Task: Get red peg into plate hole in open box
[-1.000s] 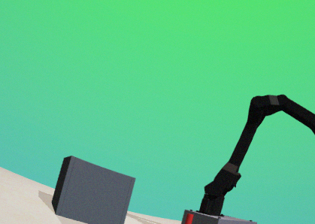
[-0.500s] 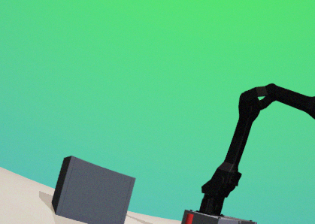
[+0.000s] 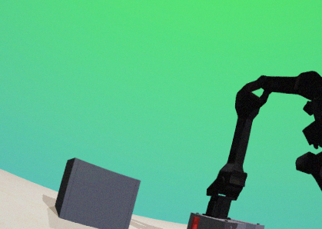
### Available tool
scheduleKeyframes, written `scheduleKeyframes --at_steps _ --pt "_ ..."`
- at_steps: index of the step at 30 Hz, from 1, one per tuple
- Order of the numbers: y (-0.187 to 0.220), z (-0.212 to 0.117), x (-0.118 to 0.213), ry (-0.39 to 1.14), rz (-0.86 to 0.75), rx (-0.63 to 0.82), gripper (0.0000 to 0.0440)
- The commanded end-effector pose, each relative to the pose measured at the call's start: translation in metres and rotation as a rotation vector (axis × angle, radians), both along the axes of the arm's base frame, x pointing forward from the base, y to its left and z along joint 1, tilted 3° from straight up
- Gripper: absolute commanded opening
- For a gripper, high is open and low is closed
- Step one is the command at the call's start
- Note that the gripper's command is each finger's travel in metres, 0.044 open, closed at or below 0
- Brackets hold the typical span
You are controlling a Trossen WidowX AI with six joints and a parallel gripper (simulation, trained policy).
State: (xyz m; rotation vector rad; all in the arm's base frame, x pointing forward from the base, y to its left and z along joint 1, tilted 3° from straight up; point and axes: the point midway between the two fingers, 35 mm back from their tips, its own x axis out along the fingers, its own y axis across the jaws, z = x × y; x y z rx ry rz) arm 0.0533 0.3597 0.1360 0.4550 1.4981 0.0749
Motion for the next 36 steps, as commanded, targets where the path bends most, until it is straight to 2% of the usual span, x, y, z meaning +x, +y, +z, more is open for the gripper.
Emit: scheduleKeyframes --at_steps 1,8,14,24,36 --pt "-0.025 0.005 0.037 -0.016 -0.134 -0.04 0.0414" --pt "-0.082 0.011 0.091 -0.005 -0.355 -0.128 0.0425" --pt "-0.132 0.011 0.113 0.038 -0.501 -0.205 0.0438" --pt "-0.191 -0.001 0.117 0.136 -0.67 -0.31 0.044" --pt "-0.225 -0.025 0.106 0.235 -0.792 -0.39 0.044"
